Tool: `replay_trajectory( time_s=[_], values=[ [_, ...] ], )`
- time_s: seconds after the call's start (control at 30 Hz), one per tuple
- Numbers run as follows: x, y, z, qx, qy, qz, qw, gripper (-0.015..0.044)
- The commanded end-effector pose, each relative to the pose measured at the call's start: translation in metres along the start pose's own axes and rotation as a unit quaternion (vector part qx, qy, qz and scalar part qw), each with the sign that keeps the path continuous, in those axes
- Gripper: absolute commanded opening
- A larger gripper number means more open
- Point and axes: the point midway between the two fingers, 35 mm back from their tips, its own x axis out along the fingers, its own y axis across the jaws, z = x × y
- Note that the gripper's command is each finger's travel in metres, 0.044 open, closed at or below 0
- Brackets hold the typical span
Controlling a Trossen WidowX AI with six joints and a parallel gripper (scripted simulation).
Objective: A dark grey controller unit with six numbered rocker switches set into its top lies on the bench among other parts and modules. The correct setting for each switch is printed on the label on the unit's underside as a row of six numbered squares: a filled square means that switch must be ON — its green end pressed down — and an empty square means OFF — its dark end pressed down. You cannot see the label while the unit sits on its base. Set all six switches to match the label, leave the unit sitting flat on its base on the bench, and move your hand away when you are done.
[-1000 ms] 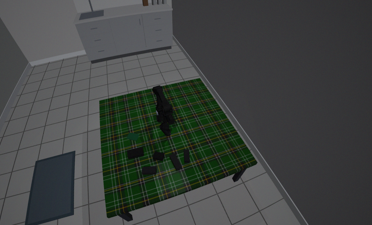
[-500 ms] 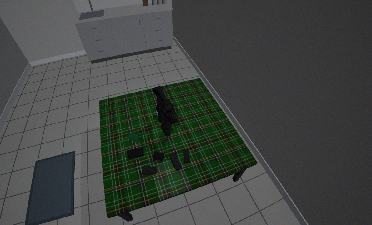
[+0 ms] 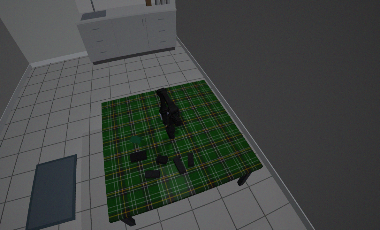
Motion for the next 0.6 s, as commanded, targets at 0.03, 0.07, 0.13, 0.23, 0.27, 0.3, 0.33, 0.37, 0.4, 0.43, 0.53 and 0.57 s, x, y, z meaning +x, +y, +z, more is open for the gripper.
replay_trajectory(
  time_s=[0.03,0.07,0.13,0.23,0.27,0.3,0.33,0.37,0.4,0.43,0.53,0.57],
  values=[
    [0.0,0.0,-0.008,0.002,0.013,-0.003,1.0,0.0336],
    [0.0,0.0,-0.009,0.002,0.014,-0.003,1.0,0.0336],
    [0.0,0.0,-0.01,0.002,0.016,-0.003,1.0,0.0336],
    [-0.001,0.0,-0.013,0.002,0.02,-0.003,1.0,0.0336],
    [-0.001,0.0,-0.013,0.002,0.021,-0.003,1.0,0.0336],
    [-0.001,0.0,-0.014,0.002,0.022,-0.003,1.0,0.0336],
    [-0.001,0.0,-0.015,0.002,0.023,-0.003,1.0,0.0336],
    [-0.001,0.0,-0.015,0.002,0.024,-0.003,1.0,0.0336],
    [-0.002,0.0,-0.016,0.002,0.025,-0.003,1.0,0.0336],
    [-0.002,0.0,-0.017,0.002,0.027,-0.003,1.0,0.0336],
    [-0.002,0.0,-0.019,0.002,0.03,-0.003,1.0,0.0336],
    [-0.002,0.0,-0.02,0.002,0.031,-0.003,1.0,0.0336]
  ],
)
